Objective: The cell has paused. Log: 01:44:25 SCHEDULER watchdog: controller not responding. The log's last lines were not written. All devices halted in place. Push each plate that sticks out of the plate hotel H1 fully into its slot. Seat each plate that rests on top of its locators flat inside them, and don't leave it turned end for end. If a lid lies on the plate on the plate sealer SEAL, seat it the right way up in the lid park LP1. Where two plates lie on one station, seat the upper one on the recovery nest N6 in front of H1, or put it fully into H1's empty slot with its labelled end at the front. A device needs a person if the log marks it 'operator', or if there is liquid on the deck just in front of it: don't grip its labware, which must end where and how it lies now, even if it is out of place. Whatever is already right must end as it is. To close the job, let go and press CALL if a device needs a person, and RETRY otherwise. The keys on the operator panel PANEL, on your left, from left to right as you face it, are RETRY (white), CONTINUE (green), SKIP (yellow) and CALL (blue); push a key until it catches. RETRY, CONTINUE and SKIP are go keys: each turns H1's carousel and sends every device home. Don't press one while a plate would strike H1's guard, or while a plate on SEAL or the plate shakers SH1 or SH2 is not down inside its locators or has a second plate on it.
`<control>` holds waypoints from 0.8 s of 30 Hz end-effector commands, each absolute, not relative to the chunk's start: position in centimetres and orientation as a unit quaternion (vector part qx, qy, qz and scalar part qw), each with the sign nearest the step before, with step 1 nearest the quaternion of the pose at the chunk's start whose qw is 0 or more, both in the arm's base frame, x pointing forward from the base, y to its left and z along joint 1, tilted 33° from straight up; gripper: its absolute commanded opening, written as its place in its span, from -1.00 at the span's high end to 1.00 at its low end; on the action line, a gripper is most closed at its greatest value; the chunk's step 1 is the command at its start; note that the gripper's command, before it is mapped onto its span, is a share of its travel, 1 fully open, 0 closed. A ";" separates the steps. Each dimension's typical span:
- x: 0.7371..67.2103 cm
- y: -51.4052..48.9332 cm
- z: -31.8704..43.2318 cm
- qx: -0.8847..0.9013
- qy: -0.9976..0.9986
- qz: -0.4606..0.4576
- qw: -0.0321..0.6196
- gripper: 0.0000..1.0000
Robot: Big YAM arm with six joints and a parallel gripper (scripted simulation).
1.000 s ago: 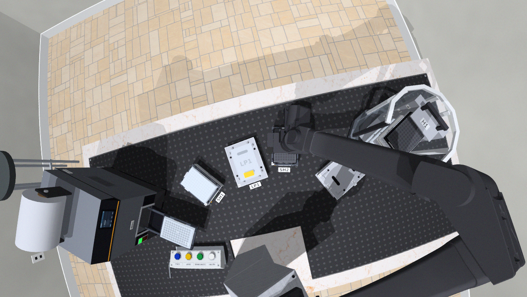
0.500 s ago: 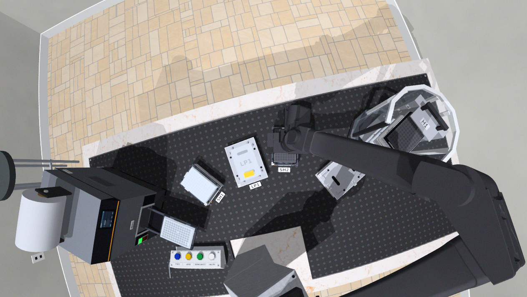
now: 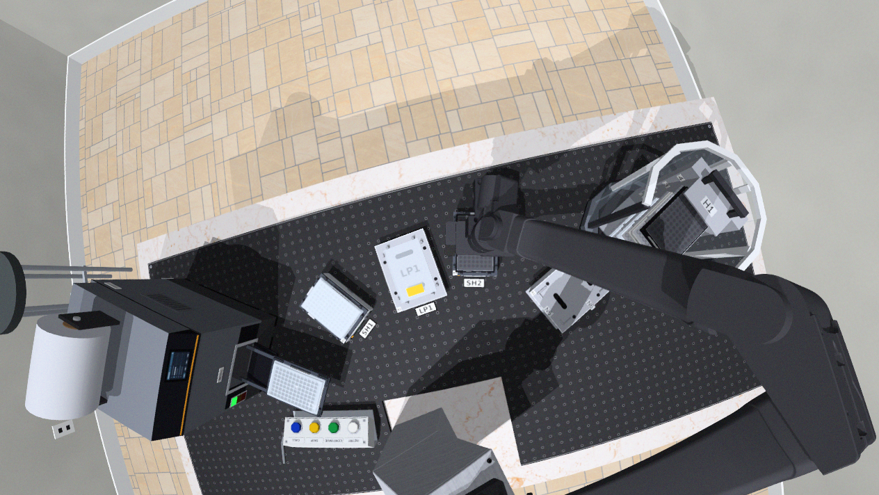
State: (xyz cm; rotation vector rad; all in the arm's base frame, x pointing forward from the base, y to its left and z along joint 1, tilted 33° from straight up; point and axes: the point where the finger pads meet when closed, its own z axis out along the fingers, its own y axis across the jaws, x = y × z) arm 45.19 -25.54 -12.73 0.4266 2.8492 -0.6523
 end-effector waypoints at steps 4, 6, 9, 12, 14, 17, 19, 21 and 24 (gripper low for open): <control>44.9 -26.6 -13.4 0.147 0.960 -0.221 0.091 -1.00; 44.9 -26.6 -13.4 0.147 0.960 -0.221 0.091 -1.00; 44.9 -26.5 -11.7 0.151 0.959 -0.222 0.096 -1.00; 45.1 -25.5 -11.5 0.147 0.959 -0.221 0.097 -1.00; 45.5 -24.5 -11.0 0.142 0.960 -0.220 0.099 -1.00; 45.4 -24.0 -10.3 0.142 0.960 -0.221 0.099 -1.00; 45.3 -23.8 -9.9 0.142 0.960 -0.221 0.099 -1.00; 45.3 -23.5 -9.5 0.142 0.960 -0.221 0.099 -1.00; 45.2 -23.0 -8.8 0.142 0.960 -0.221 0.099 -1.00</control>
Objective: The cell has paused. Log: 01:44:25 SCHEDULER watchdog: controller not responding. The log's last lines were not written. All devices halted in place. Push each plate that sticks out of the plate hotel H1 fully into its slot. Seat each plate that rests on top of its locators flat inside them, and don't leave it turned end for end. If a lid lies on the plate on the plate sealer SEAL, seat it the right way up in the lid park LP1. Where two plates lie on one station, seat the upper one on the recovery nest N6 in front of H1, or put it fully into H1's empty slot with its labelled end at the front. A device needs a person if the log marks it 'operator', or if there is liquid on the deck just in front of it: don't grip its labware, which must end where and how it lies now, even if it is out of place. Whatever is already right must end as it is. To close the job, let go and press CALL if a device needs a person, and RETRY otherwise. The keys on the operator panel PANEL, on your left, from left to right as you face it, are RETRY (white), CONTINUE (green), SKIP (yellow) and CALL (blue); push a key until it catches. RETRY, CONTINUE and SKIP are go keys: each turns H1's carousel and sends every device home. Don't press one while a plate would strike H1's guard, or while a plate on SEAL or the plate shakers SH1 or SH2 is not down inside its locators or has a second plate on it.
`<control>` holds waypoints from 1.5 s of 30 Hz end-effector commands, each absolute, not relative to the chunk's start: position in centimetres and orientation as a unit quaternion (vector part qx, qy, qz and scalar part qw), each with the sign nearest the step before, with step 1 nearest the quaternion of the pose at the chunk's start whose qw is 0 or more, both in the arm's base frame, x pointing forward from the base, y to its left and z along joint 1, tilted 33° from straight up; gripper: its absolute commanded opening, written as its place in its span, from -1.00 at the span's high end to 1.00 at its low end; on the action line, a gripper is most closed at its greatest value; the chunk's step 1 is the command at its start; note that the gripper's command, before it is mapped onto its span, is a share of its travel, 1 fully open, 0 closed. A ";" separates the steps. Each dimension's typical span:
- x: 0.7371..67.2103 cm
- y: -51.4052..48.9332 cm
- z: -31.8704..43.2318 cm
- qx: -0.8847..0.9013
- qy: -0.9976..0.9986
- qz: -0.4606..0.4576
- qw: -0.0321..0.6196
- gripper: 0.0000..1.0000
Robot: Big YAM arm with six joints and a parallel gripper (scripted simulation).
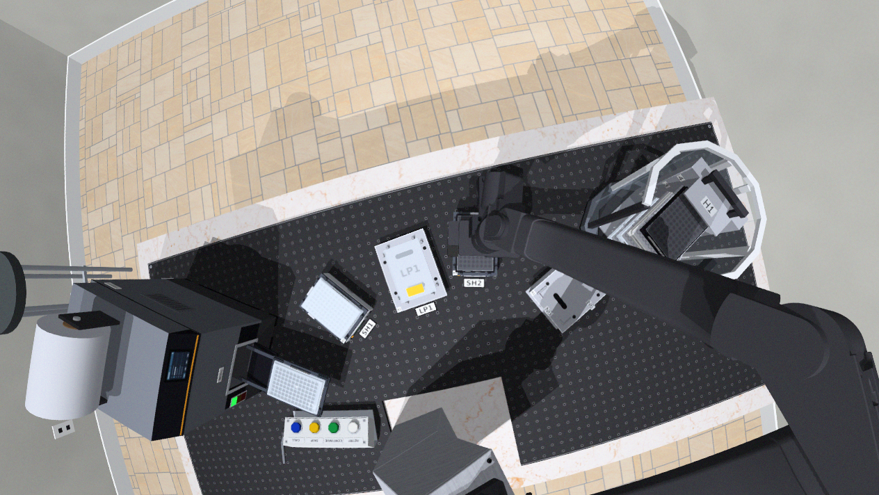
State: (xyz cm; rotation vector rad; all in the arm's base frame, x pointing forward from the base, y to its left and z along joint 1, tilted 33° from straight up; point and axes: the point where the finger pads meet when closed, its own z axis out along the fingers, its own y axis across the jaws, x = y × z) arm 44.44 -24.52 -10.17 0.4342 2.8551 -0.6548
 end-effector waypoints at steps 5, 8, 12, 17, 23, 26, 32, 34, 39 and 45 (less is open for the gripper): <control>45.2 -22.7 -8.1 0.142 0.960 -0.220 0.100 -1.00; 44.9 -22.3 -8.3 0.141 0.961 -0.219 0.094 -1.00; 45.0 -22.3 -8.8 0.141 0.961 -0.219 0.094 -1.00; 45.1 -22.4 -8.6 0.141 0.961 -0.219 0.096 -1.00; 45.1 -22.4 -8.6 0.141 0.961 -0.219 0.096 -1.00; 45.1 -22.4 -8.6 0.141 0.961 -0.219 0.096 -1.00; 45.1 -22.4 -8.6 0.141 0.961 -0.219 0.096 -1.00; 45.1 -22.4 -8.6 0.141 0.961 -0.219 0.096 -1.00; 45.1 -22.4 -8.6 0.141 0.961 -0.219 0.096 -1.00; 45.1 -22.4 -8.6 0.141 0.961 -0.219 0.096 -1.00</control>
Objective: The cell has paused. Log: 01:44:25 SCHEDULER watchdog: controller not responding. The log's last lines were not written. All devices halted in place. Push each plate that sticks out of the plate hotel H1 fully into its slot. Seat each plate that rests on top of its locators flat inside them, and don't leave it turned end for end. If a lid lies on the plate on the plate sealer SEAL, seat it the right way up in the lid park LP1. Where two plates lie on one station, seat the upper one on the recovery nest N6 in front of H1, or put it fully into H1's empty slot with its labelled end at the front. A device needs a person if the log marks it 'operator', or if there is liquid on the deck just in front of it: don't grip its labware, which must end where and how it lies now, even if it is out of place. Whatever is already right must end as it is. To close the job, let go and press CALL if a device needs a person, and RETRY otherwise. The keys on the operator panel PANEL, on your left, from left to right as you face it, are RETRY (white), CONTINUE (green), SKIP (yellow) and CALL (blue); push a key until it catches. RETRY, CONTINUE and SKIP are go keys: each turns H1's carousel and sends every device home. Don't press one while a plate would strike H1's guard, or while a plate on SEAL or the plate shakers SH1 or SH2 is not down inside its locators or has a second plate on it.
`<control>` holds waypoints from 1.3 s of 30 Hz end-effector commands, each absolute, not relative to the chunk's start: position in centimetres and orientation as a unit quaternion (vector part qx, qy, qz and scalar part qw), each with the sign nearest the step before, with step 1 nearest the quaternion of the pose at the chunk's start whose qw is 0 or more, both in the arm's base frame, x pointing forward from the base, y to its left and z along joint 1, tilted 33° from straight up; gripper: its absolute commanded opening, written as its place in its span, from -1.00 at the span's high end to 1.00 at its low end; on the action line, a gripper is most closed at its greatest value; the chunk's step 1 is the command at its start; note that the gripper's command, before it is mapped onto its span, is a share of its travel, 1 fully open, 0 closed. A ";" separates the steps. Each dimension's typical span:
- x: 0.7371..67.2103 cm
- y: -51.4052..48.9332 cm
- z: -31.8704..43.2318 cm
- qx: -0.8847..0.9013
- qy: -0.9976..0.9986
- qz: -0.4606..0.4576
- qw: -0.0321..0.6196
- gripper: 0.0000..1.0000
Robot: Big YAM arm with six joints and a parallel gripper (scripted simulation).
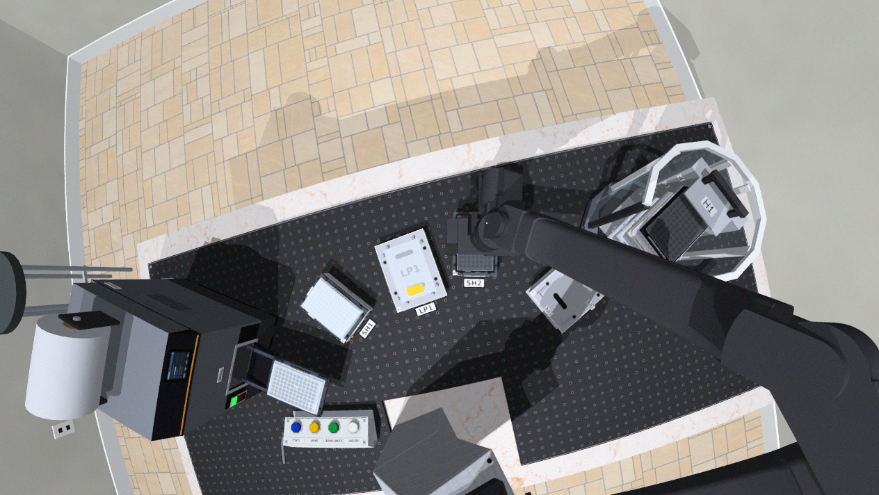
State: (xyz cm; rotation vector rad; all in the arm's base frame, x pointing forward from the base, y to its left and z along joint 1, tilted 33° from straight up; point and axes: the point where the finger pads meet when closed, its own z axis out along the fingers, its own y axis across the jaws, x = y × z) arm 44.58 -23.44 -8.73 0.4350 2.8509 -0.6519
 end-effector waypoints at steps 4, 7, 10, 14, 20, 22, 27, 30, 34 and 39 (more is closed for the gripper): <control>45.1 -22.4 -8.6 0.141 0.961 -0.219 0.096 -1.00; 45.1 -22.4 -8.6 0.141 0.961 -0.219 0.096 -1.00; 45.1 -22.4 -8.6 0.141 0.961 -0.219 0.096 -1.00; 44.9 -21.5 -7.1 0.142 0.960 -0.220 0.099 -1.00; 44.8 -20.7 -5.7 0.142 0.960 -0.220 0.099 -1.00; 44.7 -20.4 -5.3 0.142 0.960 -0.220 0.099 -1.00; 44.6 -20.0 -4.6 0.142 0.960 -0.220 0.099 -1.00; 44.6 -19.6 -3.9 0.143 0.960 -0.220 0.100 -1.00; 44.8 -19.1 -2.9 0.143 0.959 -0.221 0.102 -1.00; 44.3 -18.3 -2.0 0.142 0.960 -0.220 0.100 -1.00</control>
